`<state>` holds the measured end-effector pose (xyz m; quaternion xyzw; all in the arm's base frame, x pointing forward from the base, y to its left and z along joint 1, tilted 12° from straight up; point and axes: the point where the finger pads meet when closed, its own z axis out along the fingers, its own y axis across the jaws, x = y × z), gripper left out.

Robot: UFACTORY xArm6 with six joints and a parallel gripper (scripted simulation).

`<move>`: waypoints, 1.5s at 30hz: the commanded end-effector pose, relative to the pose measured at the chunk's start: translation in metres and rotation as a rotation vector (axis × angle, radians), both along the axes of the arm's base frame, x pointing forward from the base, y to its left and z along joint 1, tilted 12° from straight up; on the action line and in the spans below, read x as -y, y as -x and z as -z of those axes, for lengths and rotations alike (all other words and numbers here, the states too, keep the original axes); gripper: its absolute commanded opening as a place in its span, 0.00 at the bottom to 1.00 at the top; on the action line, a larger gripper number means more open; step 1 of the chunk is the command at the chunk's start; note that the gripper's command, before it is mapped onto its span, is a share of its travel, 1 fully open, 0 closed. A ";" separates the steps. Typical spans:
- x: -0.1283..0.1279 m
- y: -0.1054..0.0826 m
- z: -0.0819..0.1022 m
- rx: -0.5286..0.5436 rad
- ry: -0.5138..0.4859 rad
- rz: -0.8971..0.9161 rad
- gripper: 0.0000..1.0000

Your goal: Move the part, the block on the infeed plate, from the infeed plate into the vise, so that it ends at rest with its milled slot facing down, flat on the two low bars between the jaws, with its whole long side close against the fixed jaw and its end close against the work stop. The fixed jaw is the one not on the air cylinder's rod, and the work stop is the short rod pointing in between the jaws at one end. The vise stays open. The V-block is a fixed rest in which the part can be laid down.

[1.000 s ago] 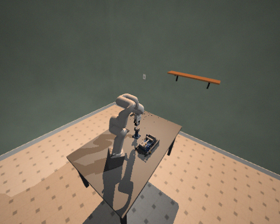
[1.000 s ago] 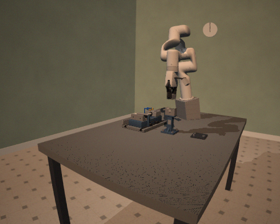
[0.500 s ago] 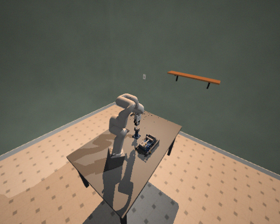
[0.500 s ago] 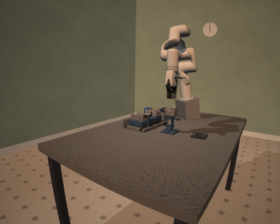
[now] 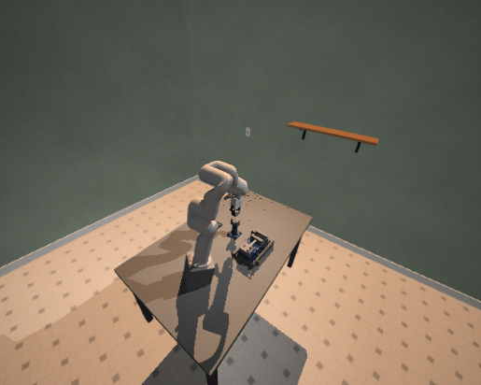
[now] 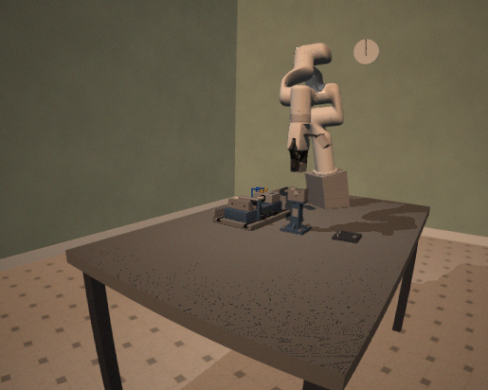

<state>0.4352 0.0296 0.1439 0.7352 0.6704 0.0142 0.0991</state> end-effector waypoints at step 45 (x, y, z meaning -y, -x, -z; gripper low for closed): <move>0.042 -0.011 -0.007 -0.037 0.043 -0.288 0.00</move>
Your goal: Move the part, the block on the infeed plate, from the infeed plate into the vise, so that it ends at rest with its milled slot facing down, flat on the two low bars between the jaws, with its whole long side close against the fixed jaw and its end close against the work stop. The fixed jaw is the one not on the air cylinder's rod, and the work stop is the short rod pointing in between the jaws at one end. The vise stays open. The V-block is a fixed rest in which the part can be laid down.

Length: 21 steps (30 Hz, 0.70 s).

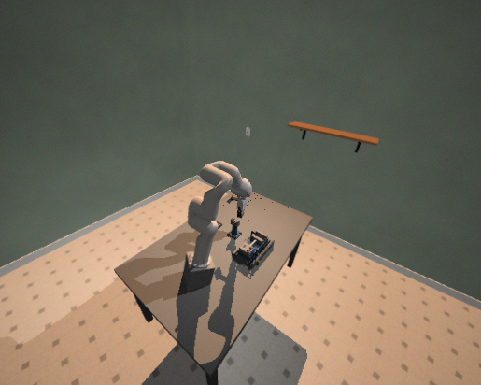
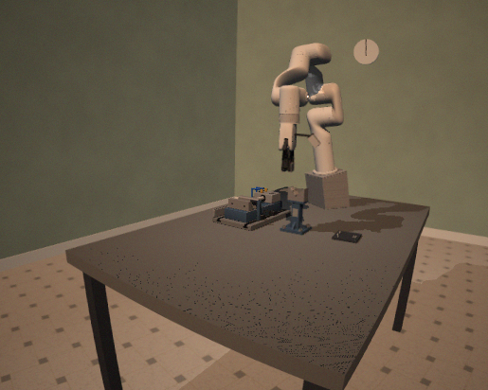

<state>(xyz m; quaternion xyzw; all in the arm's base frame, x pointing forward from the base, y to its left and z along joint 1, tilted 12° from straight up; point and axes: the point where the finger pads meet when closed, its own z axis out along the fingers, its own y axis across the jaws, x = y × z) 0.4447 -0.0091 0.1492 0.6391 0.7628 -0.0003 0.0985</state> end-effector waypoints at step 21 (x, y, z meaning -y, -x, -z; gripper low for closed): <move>0.040 -0.007 -0.007 -0.032 0.038 -0.266 0.00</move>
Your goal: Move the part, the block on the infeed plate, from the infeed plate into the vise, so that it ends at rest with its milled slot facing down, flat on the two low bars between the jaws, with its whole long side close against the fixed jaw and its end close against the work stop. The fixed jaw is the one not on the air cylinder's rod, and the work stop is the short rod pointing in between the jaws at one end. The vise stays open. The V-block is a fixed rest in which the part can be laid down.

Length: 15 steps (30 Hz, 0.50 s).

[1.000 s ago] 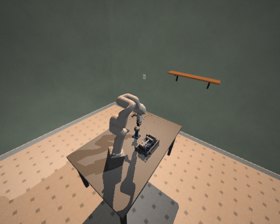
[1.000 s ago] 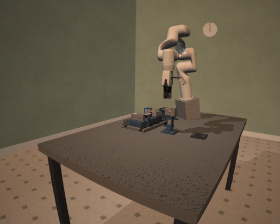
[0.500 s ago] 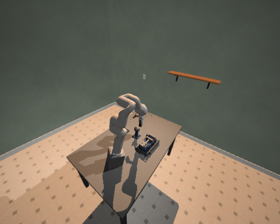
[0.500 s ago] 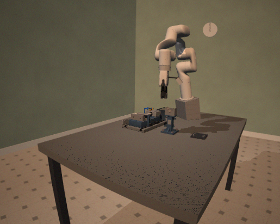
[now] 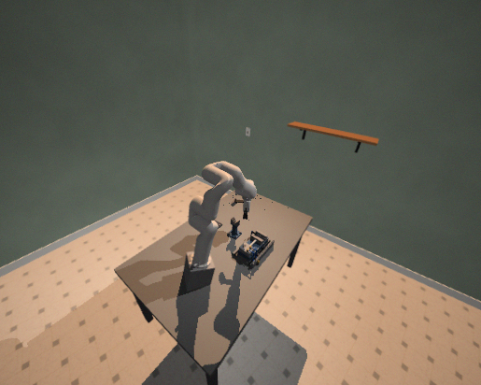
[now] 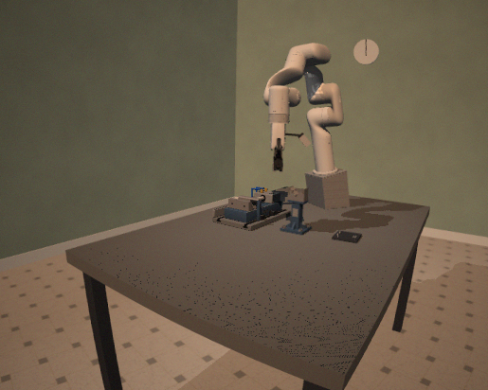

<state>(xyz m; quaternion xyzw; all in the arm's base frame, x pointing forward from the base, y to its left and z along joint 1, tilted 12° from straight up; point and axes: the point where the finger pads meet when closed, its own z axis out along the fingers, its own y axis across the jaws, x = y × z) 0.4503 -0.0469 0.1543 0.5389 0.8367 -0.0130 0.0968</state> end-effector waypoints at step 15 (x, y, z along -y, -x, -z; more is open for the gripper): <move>0.037 -0.004 -0.007 -0.028 0.034 -0.245 0.00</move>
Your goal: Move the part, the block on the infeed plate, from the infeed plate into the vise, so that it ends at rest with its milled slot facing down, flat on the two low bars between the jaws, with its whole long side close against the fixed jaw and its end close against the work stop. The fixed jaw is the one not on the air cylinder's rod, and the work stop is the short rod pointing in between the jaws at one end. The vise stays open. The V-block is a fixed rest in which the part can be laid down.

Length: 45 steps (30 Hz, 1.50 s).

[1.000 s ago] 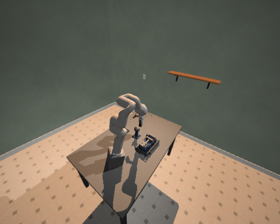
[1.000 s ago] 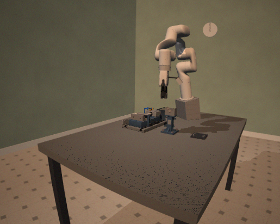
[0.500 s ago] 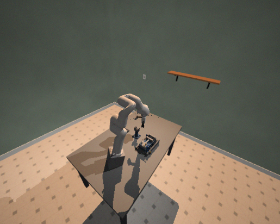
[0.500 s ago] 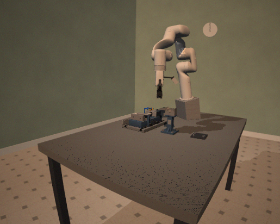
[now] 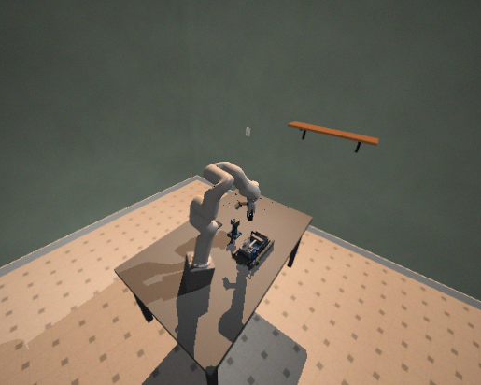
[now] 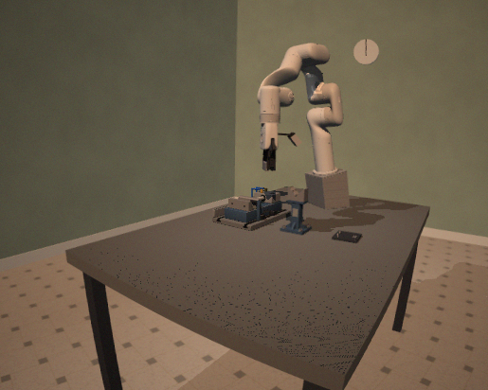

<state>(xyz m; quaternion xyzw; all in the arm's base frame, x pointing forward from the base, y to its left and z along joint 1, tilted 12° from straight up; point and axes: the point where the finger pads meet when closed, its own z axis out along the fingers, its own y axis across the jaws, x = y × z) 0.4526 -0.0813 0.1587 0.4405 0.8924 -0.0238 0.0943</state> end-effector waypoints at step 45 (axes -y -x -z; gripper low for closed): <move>0.092 0.006 -0.014 -0.065 0.088 -0.578 0.00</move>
